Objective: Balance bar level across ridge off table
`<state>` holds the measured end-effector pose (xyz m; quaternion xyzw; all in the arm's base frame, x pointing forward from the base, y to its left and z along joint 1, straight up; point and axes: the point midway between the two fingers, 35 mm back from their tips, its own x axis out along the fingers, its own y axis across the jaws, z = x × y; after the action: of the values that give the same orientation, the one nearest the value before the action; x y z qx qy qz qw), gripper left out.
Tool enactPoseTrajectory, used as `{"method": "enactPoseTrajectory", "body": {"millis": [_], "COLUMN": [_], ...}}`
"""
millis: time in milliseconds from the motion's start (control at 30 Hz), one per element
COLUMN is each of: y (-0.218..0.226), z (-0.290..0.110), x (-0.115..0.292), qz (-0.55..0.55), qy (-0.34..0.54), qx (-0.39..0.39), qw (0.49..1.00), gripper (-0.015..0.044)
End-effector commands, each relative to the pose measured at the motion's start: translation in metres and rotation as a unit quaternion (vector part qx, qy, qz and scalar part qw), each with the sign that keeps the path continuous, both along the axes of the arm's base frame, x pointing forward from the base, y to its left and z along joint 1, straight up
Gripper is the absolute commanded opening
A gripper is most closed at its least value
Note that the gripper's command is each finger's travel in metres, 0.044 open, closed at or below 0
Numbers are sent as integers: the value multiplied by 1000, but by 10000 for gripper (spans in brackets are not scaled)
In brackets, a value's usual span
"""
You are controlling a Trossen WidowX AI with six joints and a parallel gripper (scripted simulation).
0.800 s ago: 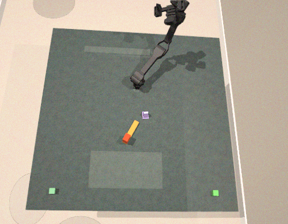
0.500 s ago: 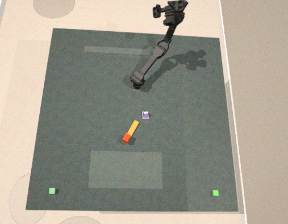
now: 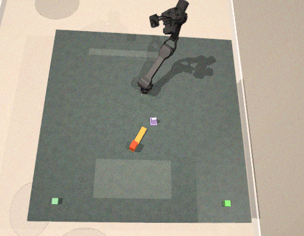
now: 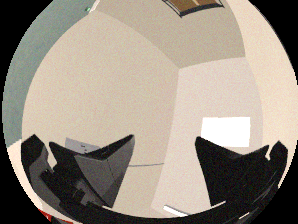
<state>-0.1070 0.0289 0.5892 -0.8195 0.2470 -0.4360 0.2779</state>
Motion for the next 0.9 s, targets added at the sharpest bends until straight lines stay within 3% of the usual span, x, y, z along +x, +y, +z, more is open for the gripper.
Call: {"method": "enactPoseTrajectory", "body": {"millis": [0,500,700,867], "y": [-20,-80,-93,-106], "z": [2,-16,-23,-36], "x": [33,142,161,194], "qz": [19,66,82,93], "qy": [31,188,187,240], "qx": [24,89,132,148], "qw": [999,976,970,955], "gripper": [315,315,315,315]}}
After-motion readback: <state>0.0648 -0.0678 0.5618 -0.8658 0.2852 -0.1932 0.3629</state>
